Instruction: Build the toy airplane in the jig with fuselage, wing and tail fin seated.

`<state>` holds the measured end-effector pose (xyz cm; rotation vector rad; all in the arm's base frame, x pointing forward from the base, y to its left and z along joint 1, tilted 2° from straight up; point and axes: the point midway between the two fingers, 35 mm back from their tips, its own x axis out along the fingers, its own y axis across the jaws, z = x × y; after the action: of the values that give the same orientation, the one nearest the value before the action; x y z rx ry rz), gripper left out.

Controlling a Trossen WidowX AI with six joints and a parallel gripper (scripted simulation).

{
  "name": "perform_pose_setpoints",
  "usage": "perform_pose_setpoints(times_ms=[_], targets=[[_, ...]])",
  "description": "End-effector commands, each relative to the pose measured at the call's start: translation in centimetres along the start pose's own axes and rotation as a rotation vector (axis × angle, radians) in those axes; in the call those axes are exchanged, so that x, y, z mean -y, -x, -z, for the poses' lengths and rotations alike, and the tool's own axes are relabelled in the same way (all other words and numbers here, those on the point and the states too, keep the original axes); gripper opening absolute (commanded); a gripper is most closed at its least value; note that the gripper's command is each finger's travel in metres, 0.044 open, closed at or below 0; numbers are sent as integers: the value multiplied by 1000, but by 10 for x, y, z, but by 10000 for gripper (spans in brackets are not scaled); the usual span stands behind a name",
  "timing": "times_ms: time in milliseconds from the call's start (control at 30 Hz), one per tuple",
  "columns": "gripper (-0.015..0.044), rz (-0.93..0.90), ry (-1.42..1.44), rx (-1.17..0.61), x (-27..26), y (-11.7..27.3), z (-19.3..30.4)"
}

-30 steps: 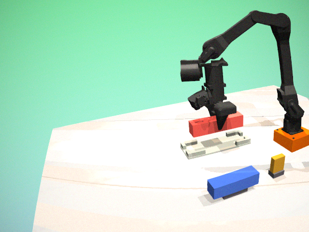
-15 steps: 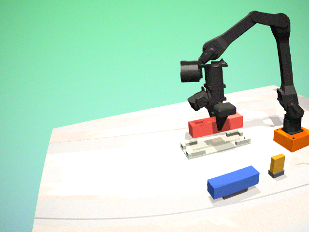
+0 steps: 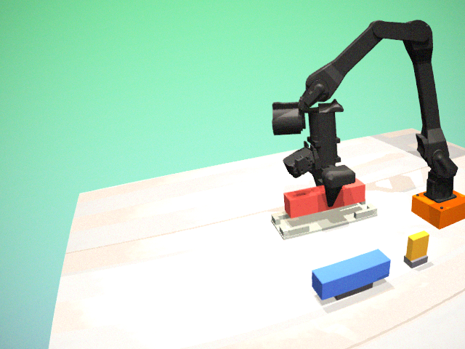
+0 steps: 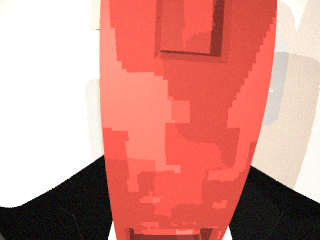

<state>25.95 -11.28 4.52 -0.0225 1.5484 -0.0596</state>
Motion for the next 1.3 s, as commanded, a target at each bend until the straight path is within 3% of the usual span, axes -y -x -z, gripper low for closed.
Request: perform_pose_setpoints(times_ms=[0, 267, 433, 600, 1100, 1267], targets=[[196, -4, 5, -2, -1, -8, 1], [196, -4, 5, -2, -1, -15, 1], [163, -1, 0, -3, -1, -12, 1], [32, -1, 0, -3, -1, -12, 1], [426, -1, 0, -3, -1, -12, 1], [440, -1, 0, -3, -1, -12, 1]])
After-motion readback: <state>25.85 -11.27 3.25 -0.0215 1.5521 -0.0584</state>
